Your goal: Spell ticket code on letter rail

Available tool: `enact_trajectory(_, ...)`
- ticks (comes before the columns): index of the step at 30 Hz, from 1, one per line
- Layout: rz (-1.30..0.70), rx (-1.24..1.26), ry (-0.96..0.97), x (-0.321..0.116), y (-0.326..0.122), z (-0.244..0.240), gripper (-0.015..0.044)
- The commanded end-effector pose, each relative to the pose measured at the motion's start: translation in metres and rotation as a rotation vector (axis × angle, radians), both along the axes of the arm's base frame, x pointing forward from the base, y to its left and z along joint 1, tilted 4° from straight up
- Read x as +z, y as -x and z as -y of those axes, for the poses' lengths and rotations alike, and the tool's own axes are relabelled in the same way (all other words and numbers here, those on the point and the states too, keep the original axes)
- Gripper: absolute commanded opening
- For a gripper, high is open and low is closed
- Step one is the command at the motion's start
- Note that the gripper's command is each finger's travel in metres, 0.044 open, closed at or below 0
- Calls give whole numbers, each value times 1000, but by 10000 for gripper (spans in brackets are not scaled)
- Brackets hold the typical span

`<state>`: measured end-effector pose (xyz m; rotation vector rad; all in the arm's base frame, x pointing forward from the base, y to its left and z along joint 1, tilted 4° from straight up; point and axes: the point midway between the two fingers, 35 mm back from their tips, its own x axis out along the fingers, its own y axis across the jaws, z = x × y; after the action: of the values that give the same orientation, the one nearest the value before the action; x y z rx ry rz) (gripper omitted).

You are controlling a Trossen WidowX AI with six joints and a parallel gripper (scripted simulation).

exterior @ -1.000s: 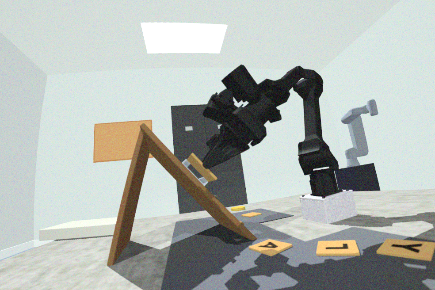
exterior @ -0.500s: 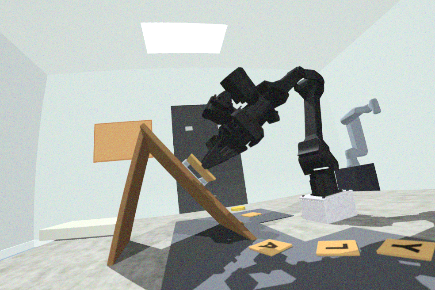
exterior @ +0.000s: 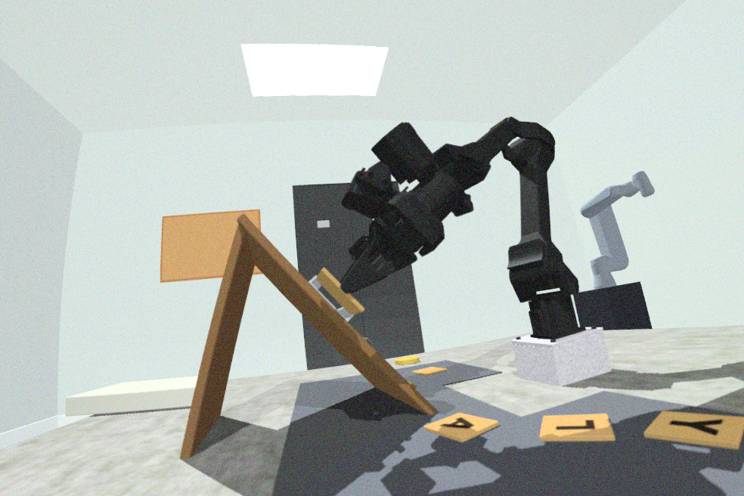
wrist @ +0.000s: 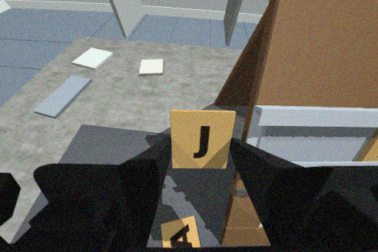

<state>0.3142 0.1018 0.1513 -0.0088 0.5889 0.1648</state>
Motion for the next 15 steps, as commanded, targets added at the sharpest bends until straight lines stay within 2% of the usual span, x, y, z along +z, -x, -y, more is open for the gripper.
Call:
enact_trajectory(1, -2, 3, 2, -1, 0, 2, 0)
enact_trajectory(15, -2, 3, 3, -2, -1, 9, 0)
